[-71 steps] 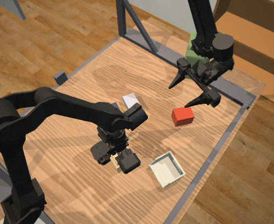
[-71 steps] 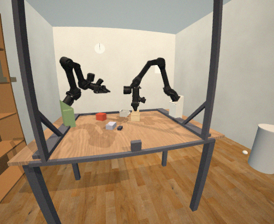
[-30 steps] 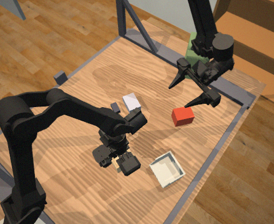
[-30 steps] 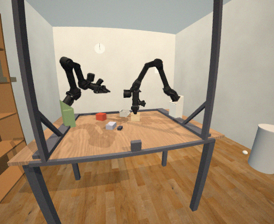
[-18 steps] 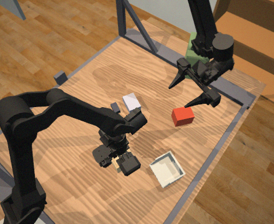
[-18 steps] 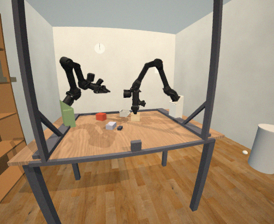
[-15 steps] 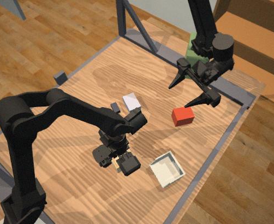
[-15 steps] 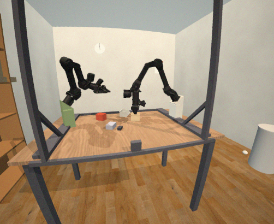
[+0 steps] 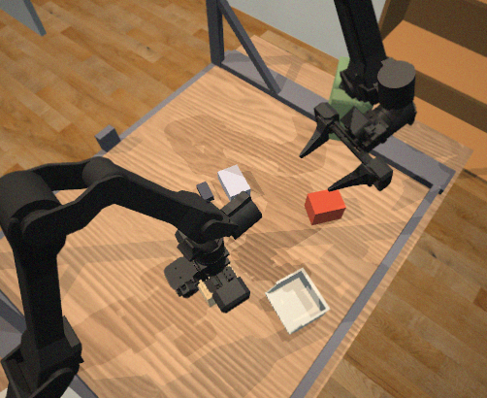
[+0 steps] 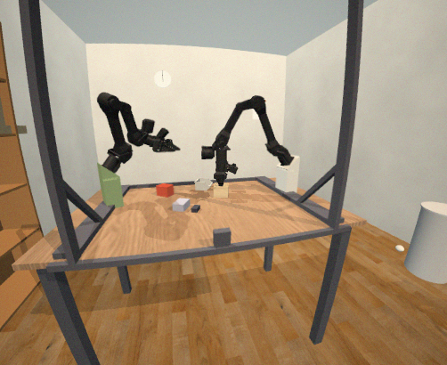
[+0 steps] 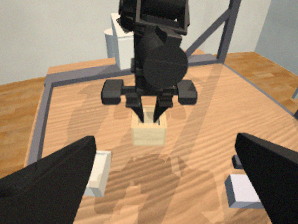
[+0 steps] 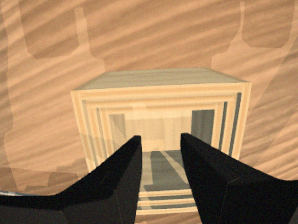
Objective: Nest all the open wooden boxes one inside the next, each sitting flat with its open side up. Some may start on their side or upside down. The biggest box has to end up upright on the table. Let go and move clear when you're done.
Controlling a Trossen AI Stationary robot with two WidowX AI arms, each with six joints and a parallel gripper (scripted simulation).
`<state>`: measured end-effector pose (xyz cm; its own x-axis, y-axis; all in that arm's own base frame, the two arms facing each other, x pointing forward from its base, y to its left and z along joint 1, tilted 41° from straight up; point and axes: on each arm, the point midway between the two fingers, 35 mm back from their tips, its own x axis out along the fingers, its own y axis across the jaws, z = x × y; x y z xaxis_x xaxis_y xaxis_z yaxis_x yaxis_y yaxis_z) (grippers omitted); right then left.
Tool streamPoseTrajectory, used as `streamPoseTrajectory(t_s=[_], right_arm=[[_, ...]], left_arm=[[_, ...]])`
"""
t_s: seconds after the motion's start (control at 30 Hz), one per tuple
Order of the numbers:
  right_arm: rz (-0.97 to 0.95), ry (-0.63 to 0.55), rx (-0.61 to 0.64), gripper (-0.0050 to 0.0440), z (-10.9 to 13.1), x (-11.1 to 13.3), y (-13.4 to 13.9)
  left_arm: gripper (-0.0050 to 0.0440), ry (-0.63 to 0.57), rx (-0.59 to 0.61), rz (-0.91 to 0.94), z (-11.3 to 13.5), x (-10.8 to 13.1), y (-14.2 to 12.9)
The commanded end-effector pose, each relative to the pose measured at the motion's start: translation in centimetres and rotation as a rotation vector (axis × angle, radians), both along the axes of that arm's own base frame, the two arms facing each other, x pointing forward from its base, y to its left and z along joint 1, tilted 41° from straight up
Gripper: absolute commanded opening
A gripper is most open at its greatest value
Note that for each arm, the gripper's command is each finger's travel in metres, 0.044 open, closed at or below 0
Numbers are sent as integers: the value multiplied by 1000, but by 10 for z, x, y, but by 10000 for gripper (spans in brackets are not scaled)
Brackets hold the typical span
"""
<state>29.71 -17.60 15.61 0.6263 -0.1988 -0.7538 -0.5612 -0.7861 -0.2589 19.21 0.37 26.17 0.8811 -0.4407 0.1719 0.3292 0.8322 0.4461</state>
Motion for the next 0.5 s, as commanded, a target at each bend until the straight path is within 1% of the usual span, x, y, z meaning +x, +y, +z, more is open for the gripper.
streamPoseTrajectory(t_s=[0.0,0.2,0.27,0.47], right_arm=[[0,-18,-13,86,7,0,0],[0,-18,-13,46,7,0,0],[0,-18,-13,46,7,0,0],[0,-18,-13,6,7,0,0]], left_arm=[[400,-20,23,0,7,-1,-2],[400,-20,23,0,7,-1,-2],[400,-20,23,0,7,-1,-2],[400,-20,23,0,7,-1,-2]])
